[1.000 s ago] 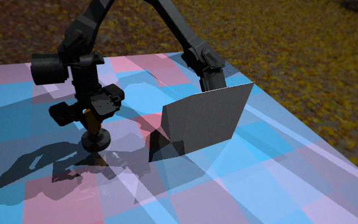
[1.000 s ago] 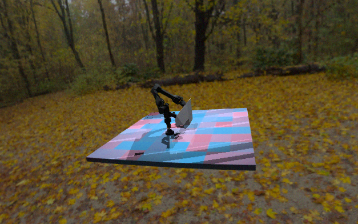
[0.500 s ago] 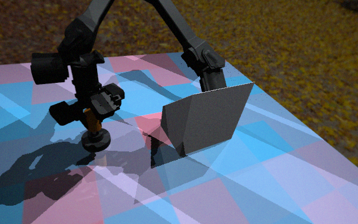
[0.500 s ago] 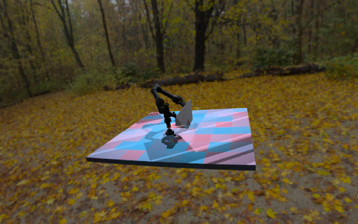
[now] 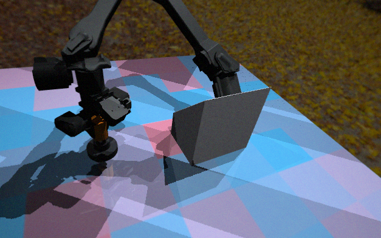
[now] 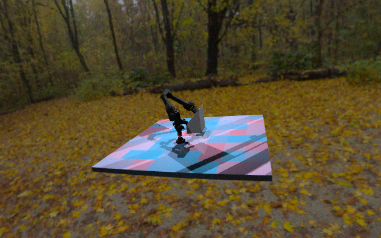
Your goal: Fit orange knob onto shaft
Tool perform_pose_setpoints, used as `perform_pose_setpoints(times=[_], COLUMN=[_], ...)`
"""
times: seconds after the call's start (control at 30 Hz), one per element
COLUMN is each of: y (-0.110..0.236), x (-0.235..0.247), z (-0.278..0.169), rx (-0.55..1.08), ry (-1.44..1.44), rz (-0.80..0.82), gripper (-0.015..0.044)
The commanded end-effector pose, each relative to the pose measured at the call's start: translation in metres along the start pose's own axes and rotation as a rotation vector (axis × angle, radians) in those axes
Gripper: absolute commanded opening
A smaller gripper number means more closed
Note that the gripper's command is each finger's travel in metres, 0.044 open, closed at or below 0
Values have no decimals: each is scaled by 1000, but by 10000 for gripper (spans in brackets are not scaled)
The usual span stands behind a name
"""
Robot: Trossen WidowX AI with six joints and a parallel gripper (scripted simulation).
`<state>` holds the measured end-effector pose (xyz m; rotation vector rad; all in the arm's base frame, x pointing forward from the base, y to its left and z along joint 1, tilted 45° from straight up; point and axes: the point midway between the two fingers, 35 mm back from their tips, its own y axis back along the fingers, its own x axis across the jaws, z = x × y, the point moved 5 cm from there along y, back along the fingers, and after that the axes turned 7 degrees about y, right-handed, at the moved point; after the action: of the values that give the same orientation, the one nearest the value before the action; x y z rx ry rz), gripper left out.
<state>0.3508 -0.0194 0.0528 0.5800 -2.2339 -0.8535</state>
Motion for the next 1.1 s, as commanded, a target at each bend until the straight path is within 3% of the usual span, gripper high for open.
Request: perform_pose_setpoints(times=[0.0, 1.07], y=[0, 0], x=[0, 0], z=[-1, -1], rx=[5, 5], ry=[6, 215], rz=[-1, 0], gripper=[0, 0])
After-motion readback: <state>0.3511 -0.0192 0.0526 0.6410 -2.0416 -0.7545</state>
